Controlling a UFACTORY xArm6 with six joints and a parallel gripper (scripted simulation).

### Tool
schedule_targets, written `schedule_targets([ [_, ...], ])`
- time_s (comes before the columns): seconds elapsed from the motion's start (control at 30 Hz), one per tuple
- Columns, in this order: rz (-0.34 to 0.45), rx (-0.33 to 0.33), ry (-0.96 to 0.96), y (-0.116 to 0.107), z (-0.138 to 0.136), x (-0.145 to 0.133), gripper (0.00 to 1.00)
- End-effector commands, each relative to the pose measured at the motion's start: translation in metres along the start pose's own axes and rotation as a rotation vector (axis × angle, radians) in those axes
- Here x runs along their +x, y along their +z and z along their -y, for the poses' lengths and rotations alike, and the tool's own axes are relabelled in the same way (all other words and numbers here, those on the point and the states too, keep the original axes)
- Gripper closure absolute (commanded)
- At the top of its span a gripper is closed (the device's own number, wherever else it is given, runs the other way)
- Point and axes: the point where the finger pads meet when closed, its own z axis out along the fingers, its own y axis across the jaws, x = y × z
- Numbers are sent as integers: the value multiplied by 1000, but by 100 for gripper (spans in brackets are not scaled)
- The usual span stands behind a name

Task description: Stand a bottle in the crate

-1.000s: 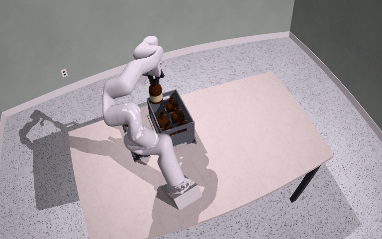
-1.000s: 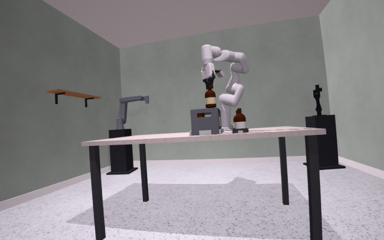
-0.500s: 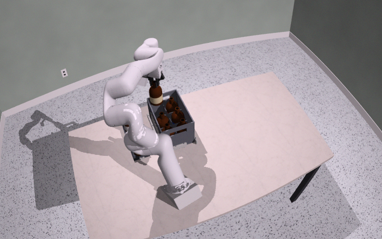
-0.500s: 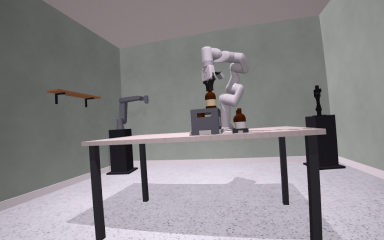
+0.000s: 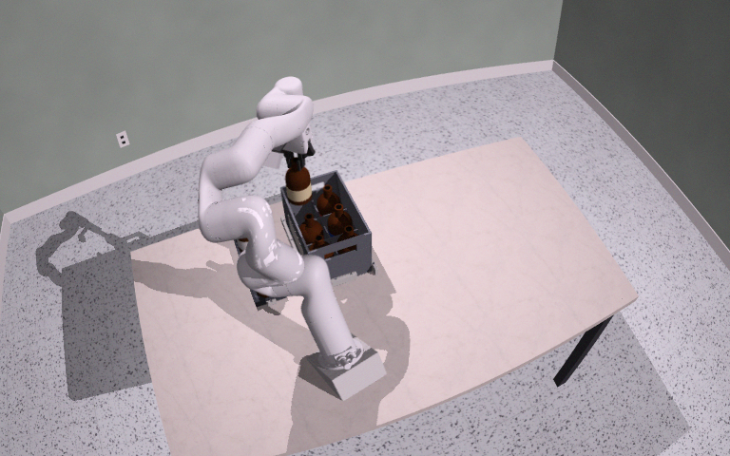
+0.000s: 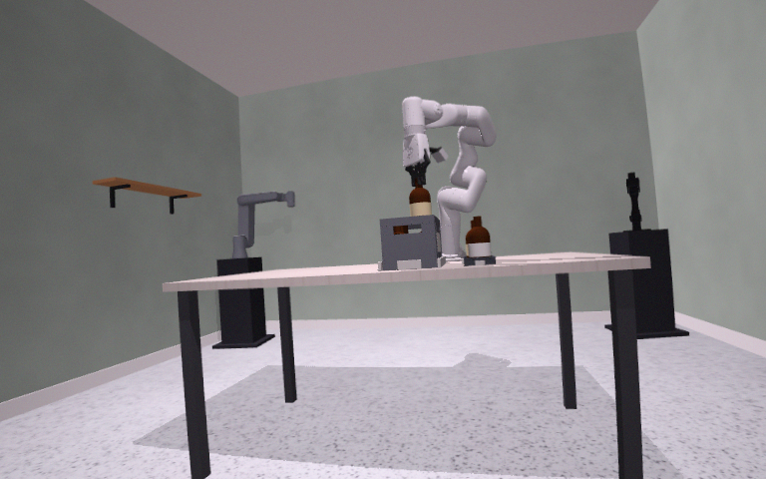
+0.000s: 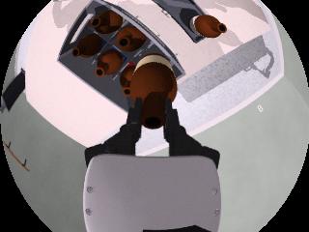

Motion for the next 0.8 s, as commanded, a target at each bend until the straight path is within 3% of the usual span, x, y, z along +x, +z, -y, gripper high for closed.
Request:
schedule_targets([
  [0.0,4,-1,-1,2,-1,-1,100],
  [0.77,4,-1,-1,5,-1,-1,100],
])
